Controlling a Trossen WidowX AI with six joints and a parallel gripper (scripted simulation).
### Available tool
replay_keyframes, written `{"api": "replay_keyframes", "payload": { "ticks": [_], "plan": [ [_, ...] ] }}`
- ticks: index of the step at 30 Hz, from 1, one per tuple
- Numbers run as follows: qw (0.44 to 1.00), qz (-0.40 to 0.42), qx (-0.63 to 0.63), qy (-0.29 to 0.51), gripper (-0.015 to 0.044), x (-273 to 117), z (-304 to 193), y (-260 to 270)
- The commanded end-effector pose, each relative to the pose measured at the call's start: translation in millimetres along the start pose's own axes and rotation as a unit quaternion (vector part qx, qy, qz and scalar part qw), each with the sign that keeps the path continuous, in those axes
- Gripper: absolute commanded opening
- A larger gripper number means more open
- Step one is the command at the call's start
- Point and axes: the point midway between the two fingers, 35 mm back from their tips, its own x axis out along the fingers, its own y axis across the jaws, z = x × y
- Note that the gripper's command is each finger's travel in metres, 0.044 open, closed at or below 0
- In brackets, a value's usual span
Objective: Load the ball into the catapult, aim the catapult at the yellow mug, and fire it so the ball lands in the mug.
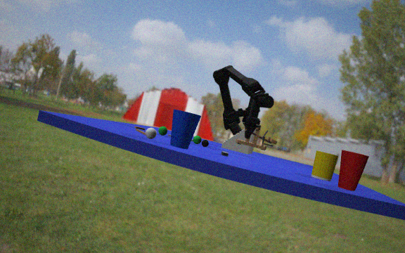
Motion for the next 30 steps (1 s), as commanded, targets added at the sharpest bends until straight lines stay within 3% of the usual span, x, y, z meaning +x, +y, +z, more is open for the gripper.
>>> {"api": "replay_keyframes", "payload": {
  "ticks": [1,13,30],
  "plan": [
    [0.997,0.009,-0.071,0.006,0.0000,-8,-31,18],
    [0.966,0.011,-0.257,0.003,0.0000,-2,-119,56],
    [0.966,0.011,-0.259,0.003,0.0000,9,-122,62]
  ]
}}
